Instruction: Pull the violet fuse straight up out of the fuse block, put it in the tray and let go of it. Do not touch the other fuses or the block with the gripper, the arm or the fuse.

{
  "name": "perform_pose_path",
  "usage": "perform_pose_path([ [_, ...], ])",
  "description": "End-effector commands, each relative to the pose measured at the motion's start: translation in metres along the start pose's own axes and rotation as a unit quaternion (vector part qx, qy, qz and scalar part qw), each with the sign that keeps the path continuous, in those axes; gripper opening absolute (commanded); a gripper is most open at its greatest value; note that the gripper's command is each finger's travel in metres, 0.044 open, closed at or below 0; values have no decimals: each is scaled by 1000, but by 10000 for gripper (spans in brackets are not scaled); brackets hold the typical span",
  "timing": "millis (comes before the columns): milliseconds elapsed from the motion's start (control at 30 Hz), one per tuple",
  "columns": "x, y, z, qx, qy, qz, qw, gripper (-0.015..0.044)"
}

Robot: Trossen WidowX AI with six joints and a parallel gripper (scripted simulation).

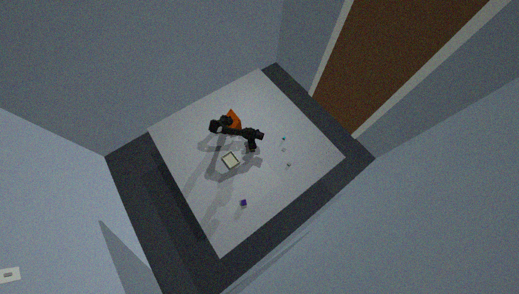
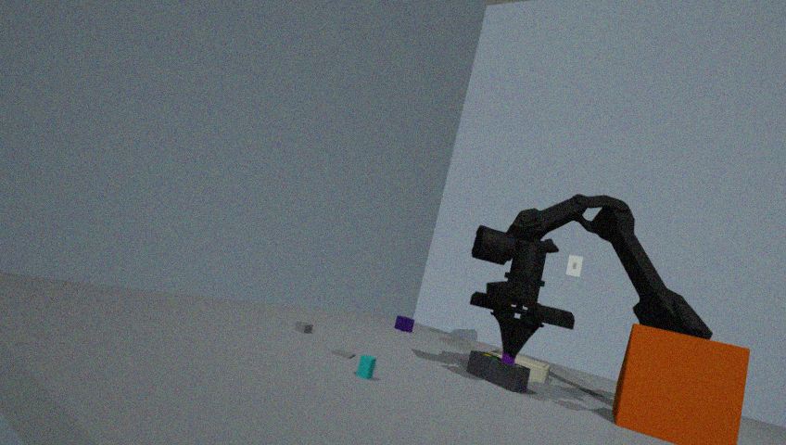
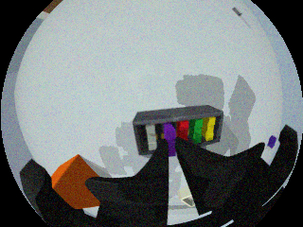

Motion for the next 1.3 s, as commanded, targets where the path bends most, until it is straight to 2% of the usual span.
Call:
perform_pose_path([
  [0,1,-3,0,0,2,-2,1000,0],
  [1267,0,-22,1,-1,1,-2,1000,0],
])
Point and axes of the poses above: the point midway between the two fingers, 35 mm back from their tips, its own y axis out along the fingers, its own z axis across the jaws, x = y × z, the point moved 6 cm from there along -y, back along the fingers, and after that the axes turned 6 degrees about -y, right-handed, at the moved point
